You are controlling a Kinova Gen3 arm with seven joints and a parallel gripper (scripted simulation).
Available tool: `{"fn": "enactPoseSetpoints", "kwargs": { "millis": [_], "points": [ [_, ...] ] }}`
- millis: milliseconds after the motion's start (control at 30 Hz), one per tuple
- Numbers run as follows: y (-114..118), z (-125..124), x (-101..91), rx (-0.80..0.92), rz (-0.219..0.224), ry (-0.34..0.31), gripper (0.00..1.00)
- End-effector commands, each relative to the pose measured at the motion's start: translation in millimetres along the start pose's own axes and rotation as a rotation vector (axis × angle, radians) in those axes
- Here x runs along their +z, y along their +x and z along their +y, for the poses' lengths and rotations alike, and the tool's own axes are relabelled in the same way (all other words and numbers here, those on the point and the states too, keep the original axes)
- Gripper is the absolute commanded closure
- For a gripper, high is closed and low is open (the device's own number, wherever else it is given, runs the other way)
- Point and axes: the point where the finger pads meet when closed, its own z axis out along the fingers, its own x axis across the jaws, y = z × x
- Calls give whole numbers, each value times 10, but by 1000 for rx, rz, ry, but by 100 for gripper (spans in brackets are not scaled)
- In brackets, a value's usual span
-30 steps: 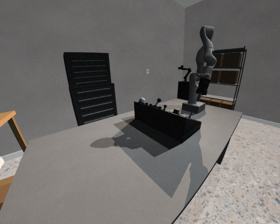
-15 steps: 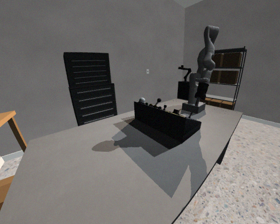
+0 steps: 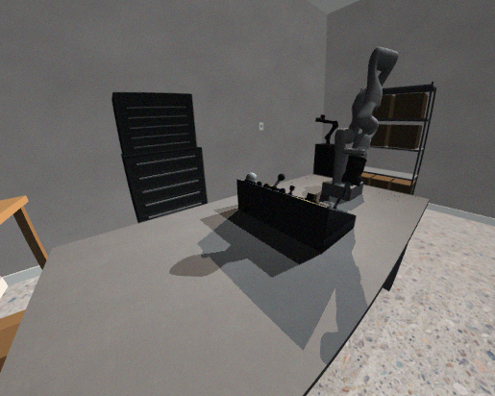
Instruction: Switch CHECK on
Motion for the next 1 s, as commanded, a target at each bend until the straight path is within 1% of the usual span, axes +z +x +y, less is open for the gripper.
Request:
{"fn": "enactPoseSetpoints", "kwargs": {
  "millis": [0,233,967],
  "points": [
    [19,-10,124,3,6,0,100],
    [22,-3,236,2,6,-1,100],
    [14,2,257,1,5,-1,100]
  ]
}}
